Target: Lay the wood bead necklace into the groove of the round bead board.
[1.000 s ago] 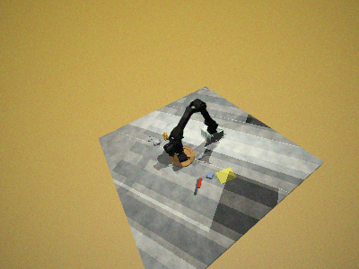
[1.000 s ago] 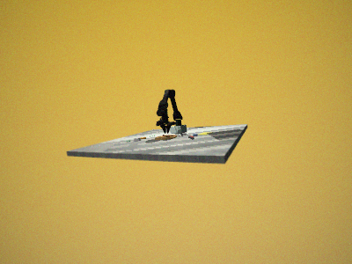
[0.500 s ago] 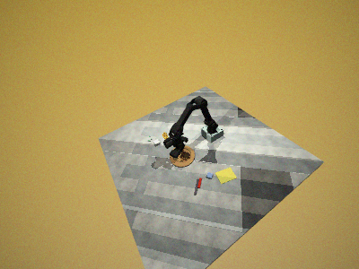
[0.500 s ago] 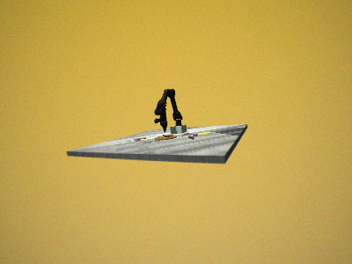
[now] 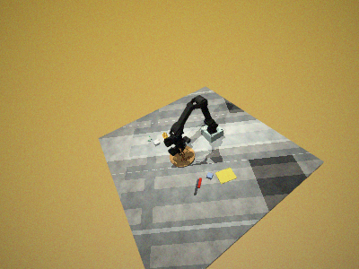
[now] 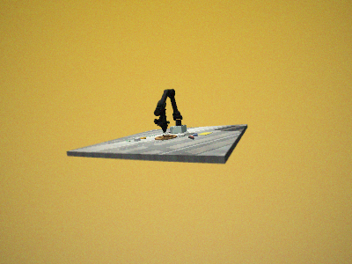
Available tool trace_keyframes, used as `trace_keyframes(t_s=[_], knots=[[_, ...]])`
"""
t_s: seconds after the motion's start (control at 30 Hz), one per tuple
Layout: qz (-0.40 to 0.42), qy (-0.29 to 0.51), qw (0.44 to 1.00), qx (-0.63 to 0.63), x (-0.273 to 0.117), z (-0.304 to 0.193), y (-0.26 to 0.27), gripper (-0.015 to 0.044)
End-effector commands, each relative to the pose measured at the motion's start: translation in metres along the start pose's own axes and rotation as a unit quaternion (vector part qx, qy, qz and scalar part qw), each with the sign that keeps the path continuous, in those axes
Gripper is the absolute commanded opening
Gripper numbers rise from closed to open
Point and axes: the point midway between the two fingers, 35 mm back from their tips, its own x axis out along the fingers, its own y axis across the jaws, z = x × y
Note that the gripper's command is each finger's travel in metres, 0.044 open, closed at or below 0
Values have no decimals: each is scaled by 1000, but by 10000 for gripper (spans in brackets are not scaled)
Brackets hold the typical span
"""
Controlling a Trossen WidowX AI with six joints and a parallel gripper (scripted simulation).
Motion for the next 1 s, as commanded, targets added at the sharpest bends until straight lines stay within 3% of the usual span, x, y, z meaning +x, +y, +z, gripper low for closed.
trace_keyframes(t_s=[0.0,0.97], knots=[[-8,0,1000,4,12,0,-5,120],[-4,1,1000,2,32,0,-2,107]])
